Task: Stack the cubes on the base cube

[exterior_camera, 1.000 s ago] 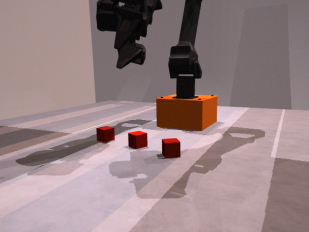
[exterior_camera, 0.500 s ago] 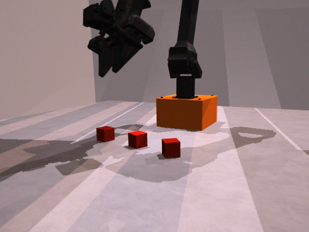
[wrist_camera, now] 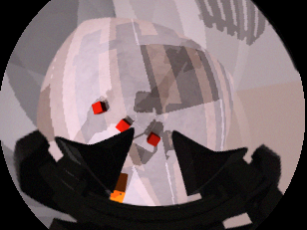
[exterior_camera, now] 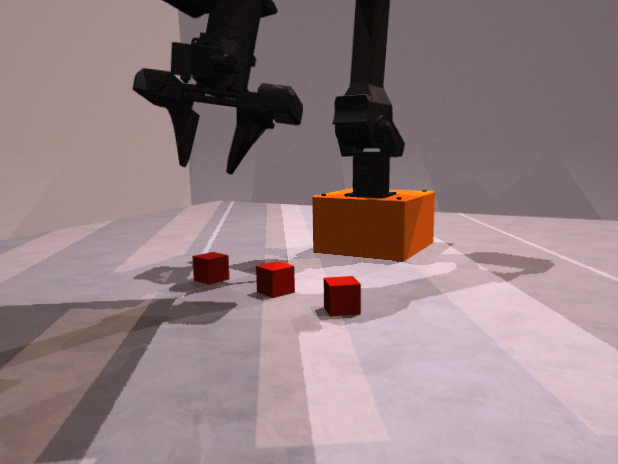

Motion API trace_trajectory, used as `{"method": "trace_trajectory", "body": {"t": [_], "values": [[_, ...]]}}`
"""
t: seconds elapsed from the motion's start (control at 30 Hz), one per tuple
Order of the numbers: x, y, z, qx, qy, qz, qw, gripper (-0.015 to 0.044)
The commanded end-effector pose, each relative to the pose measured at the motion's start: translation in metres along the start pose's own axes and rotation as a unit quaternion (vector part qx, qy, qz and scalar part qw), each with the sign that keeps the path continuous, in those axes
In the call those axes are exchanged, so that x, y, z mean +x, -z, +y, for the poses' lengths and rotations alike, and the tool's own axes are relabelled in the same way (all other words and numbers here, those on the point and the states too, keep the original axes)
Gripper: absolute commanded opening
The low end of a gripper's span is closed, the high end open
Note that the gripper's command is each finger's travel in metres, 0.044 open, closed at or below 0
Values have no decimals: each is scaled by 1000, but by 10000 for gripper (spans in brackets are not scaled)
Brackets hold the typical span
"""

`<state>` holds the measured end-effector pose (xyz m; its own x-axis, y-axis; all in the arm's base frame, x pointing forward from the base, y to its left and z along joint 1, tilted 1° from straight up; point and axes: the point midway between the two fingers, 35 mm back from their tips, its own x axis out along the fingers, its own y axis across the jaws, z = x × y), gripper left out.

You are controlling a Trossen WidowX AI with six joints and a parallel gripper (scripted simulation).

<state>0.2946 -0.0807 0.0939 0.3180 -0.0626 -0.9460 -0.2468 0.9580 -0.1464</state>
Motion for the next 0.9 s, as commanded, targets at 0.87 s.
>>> {"method": "trace_trajectory", "body": {"t": [0.87], "values": [[16,58,-28,-494,-132,91,855,265]]}}
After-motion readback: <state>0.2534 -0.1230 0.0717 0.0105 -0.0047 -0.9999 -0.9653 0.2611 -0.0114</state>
